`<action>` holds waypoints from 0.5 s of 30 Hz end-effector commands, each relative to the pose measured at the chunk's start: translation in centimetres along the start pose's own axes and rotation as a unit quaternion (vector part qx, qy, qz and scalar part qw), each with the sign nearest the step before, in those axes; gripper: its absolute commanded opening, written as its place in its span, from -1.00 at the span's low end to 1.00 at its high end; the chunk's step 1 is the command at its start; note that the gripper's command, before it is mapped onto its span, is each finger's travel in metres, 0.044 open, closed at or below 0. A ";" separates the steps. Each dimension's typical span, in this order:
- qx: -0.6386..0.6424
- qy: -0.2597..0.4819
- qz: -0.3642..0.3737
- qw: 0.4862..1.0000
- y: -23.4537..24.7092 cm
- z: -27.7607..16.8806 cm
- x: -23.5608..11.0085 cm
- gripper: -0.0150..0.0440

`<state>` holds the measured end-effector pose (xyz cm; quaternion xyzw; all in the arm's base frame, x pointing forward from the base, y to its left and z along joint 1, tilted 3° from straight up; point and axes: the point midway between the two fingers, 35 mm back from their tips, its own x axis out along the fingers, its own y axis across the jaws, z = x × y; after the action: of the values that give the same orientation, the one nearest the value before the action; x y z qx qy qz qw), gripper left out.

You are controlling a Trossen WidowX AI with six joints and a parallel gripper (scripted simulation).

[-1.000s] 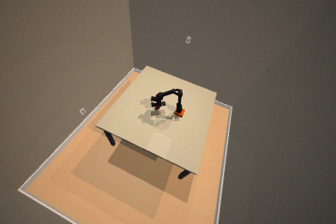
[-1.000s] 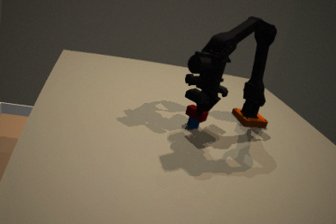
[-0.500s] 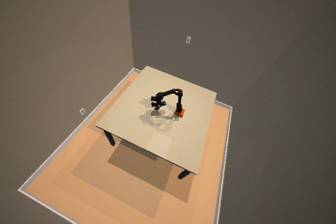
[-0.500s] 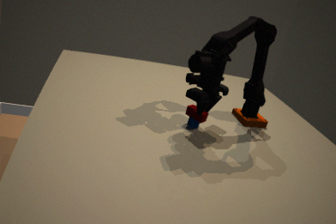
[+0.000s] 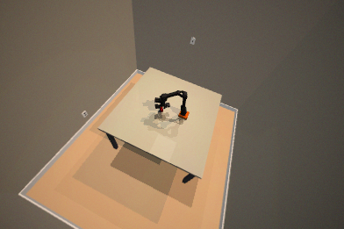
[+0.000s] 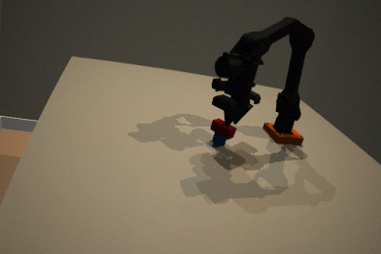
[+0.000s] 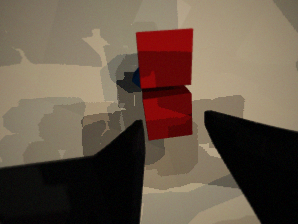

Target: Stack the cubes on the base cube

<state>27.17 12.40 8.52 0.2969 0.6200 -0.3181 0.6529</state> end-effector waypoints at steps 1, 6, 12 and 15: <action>0.002 -0.001 0.007 1.000 0.2 0.1 -0.8 0.20; 0.002 -0.001 0.007 1.000 0.2 0.1 -1.3 0.20; 0.002 -0.001 0.007 1.000 0.2 0.1 -1.9 0.20; 0.002 -0.001 0.007 1.000 0.2 0.1 -2.2 0.20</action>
<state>27.13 12.47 10.01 0.2971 0.6198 -0.3179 0.6530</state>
